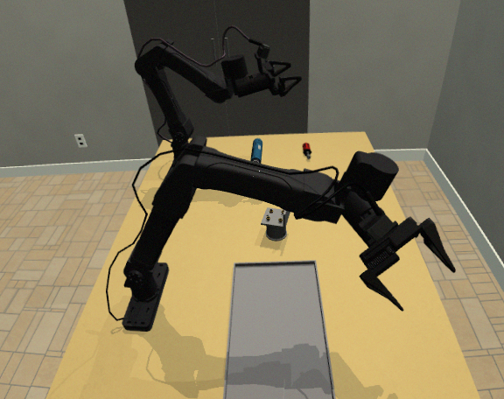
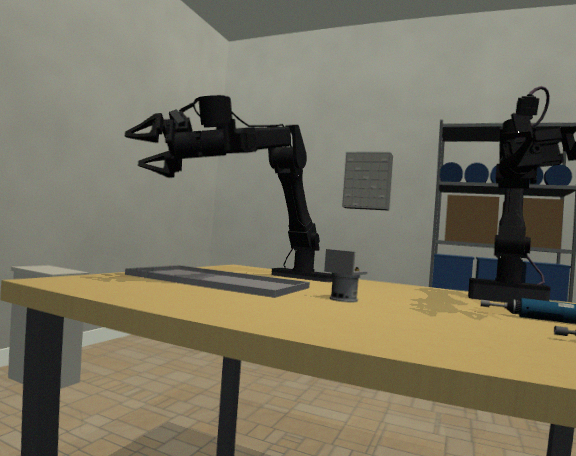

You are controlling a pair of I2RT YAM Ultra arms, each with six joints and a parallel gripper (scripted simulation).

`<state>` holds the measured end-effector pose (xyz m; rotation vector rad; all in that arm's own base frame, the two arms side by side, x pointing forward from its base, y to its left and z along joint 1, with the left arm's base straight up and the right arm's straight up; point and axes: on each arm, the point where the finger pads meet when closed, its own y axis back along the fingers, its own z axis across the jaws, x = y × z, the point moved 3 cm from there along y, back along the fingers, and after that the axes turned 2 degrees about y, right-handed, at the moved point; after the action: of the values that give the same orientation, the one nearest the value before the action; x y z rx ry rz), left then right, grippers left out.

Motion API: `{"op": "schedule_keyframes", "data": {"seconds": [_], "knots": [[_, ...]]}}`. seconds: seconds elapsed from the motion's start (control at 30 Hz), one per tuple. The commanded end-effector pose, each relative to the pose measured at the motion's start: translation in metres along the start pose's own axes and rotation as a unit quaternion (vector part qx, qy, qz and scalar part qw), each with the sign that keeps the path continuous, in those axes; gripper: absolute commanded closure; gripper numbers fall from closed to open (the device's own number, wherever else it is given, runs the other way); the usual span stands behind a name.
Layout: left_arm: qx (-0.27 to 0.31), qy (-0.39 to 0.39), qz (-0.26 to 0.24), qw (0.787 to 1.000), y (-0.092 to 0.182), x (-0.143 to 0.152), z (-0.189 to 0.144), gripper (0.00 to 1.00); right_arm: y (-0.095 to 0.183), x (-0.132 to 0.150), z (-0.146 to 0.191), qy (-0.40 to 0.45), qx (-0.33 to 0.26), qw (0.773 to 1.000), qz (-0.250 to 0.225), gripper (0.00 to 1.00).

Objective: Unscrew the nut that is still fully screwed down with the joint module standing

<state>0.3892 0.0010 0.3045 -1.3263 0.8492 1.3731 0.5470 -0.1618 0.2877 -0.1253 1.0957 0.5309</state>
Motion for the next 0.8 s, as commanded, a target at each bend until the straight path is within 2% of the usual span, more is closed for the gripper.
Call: {"op": "schedule_keyframes", "data": {"seconds": [0.0,0.53,0.57,0.77], "knots": [[-0.001,0.002,-0.006,1.0,-0.0002,-0.0043,0.0008,0.0,0.0014,-0.0053,0.0019,-0.006,-0.002,1.0,-0.003,0.0],[-0.001,0.002,-0.006,1.0,-0.0002,-0.0043,0.0008,0.0,0.0014,-0.0053,0.0019,-0.006,-0.002,1.0,-0.003,0.0],[-0.001,0.002,-0.006,1.0,-0.0002,-0.0043,0.0008,0.18,0.0014,-0.0053,0.0019,-0.006,-0.002,1.0,-0.003,0.0],[-0.001,0.002,-0.006,1.0,-0.0002,-0.0043,0.0008,0.18,0.0014,-0.0053,0.0019,-0.006,-0.002,1.0,-0.003,0.0]]}}
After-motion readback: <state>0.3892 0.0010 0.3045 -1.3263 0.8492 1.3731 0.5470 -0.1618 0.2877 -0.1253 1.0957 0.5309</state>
